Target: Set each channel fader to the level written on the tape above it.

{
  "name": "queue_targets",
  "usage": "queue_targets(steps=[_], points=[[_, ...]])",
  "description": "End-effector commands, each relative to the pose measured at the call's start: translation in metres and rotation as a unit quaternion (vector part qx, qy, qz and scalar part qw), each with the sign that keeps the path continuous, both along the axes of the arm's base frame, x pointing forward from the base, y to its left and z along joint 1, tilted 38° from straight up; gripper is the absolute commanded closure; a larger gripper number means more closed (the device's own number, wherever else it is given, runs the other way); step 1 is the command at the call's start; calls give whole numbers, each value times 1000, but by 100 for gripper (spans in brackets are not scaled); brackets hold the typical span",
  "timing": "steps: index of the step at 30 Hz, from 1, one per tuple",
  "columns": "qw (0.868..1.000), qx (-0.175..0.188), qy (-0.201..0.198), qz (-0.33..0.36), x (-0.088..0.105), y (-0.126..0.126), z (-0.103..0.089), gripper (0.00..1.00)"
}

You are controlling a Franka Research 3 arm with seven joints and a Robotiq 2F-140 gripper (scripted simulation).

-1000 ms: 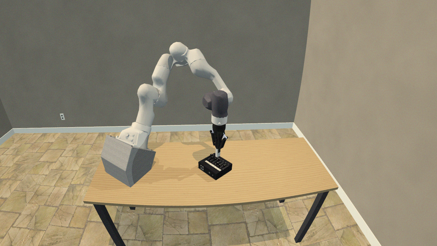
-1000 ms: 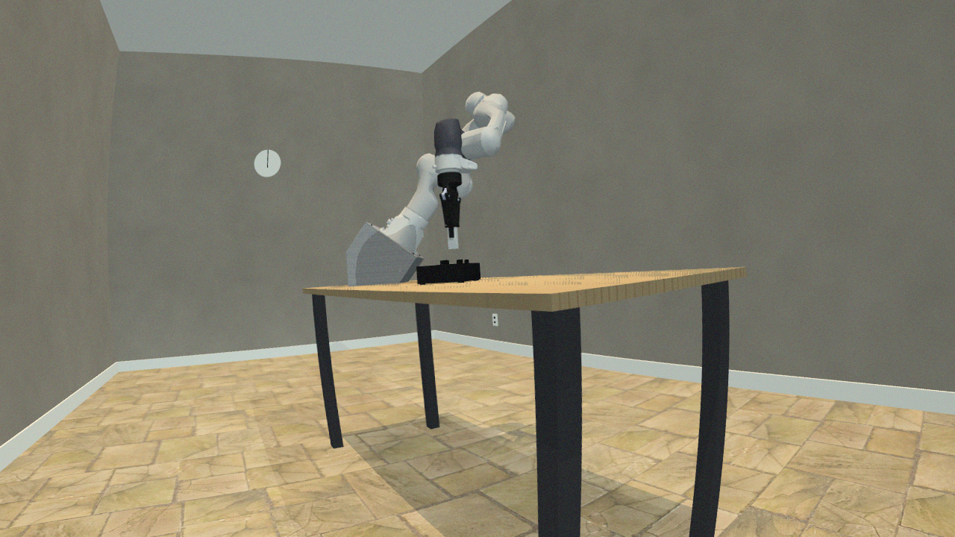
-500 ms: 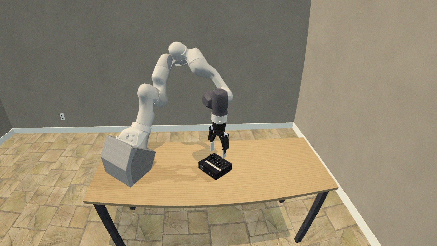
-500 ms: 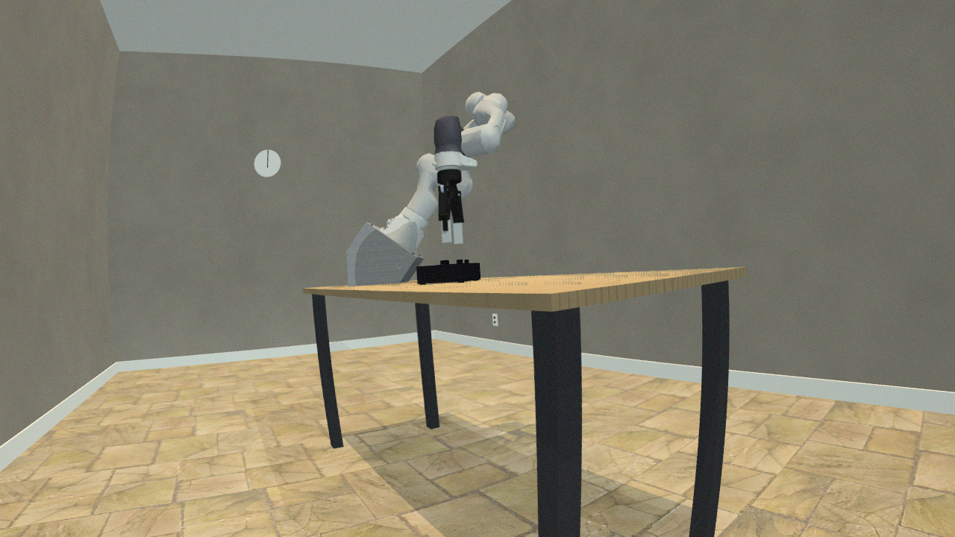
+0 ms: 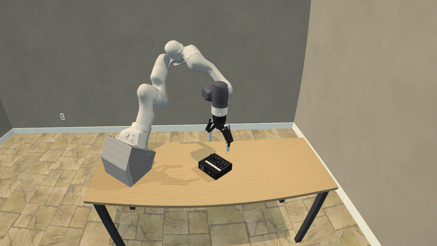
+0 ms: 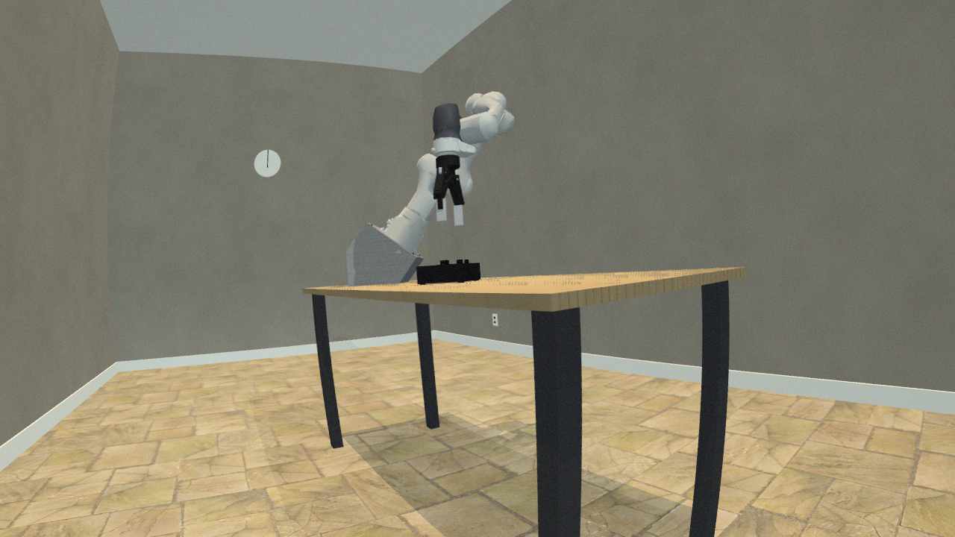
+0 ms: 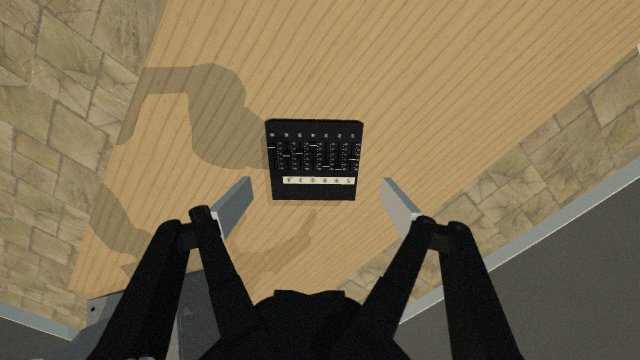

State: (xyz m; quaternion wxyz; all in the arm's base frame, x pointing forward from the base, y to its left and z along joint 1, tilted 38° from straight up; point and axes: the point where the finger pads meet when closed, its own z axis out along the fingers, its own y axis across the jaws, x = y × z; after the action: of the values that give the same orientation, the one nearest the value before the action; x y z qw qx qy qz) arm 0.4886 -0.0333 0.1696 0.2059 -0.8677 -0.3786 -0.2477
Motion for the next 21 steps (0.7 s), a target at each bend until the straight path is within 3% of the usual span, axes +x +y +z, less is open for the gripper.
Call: queue_targets(steps=[1,21], points=[[1000,8,10,0,-6,-1,8,0],[1000,8,10,0,-7,-2,10,0]])
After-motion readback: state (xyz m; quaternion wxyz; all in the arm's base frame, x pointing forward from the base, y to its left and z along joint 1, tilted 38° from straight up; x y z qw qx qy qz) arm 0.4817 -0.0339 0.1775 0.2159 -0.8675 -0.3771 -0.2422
